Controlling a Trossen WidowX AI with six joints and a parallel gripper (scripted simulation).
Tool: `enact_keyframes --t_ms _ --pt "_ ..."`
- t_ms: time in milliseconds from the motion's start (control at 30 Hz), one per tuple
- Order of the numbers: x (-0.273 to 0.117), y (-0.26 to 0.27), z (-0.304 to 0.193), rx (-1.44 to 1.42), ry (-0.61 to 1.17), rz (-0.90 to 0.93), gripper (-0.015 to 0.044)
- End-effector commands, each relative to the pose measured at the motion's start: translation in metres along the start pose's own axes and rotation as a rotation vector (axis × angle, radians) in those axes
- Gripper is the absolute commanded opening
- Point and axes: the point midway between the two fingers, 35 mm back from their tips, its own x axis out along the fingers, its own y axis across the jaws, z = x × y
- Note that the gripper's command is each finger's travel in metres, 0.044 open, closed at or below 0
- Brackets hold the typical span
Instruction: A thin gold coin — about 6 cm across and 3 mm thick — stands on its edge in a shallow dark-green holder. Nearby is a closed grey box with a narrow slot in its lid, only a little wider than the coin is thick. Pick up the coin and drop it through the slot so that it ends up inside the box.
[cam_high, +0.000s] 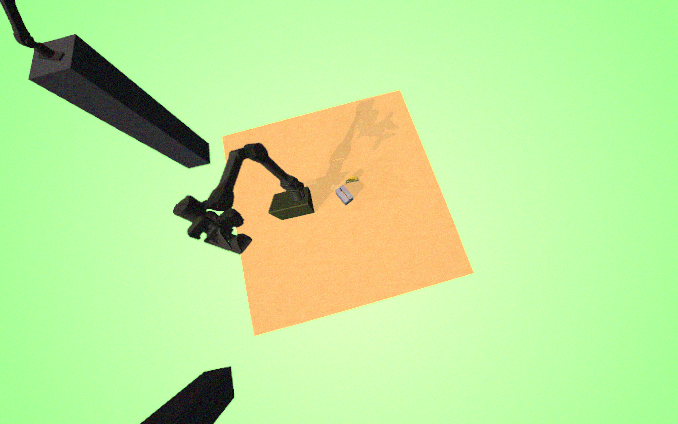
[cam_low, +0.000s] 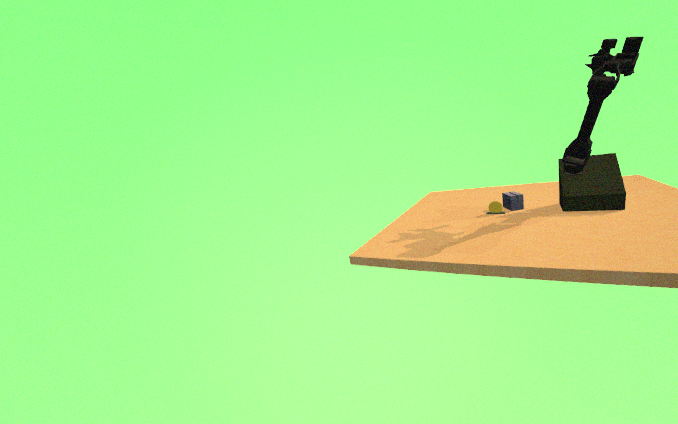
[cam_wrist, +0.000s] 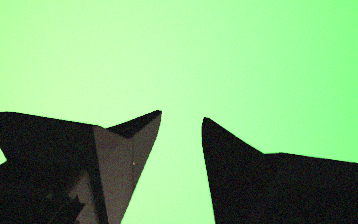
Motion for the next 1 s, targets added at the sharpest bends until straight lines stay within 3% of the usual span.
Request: enact_keyframes --t_ms 0,233,500,733,967 --pt "0.035 0.013 0.036 0.105 -0.054 0.067 0.0161" --pt "0.102 0.059 0.119 0.316 -0.167 0.262 0.0161" --pt "0.146 0.126 0.223 0.534 -0.233 0.537 0.0161" --pt "0.155 0.189 0.318 0.675 -0.235 0.804 0.0161" --pt "0.135 0.256 0.407 0.768 -0.169 1.089 0.0161"
